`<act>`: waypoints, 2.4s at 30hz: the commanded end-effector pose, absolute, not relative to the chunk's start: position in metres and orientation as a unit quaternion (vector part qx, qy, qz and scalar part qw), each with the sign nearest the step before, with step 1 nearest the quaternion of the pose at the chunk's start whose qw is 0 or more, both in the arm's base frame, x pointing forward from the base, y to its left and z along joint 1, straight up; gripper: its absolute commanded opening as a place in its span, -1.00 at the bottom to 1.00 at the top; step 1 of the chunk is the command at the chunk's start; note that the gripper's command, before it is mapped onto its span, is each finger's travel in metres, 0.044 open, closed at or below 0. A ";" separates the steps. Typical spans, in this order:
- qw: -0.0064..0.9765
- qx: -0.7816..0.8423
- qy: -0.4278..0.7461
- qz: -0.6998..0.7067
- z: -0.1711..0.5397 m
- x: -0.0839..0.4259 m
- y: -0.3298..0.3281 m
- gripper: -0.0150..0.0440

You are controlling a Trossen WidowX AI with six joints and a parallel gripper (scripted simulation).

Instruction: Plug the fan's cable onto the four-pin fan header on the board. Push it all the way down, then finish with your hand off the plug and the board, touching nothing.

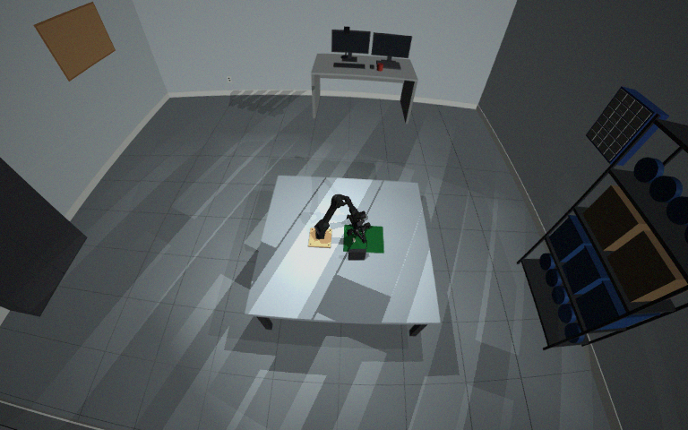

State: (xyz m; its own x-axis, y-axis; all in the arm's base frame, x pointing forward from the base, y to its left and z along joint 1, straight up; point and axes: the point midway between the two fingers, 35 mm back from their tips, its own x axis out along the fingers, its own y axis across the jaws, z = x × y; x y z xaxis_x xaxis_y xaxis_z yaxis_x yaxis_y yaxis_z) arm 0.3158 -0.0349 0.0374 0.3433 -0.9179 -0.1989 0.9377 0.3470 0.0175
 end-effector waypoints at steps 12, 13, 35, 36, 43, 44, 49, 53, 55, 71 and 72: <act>0.817 0.064 0.077 -0.568 0.033 0.316 -0.035 -0.49; 0.817 0.064 0.077 -0.568 0.033 0.316 -0.035 -0.49; 0.817 0.064 0.077 -0.568 0.033 0.316 -0.035 -0.49; 0.817 0.064 0.077 -0.568 0.033 0.316 -0.035 -0.49; 0.817 0.064 0.077 -0.568 0.033 0.316 -0.035 -0.49; 0.817 0.064 0.077 -0.568 0.033 0.316 -0.035 -0.49; 0.817 0.064 0.077 -0.568 0.033 0.316 -0.035 -0.49; 0.817 0.065 0.077 -0.568 0.033 0.316 -0.035 -0.40; 0.817 0.065 0.077 -0.568 0.033 0.316 -0.035 -0.22; 0.817 0.065 0.077 -0.568 0.033 0.316 -0.035 -0.02; 0.817 0.065 0.077 -0.568 0.033 0.316 -0.035 -0.02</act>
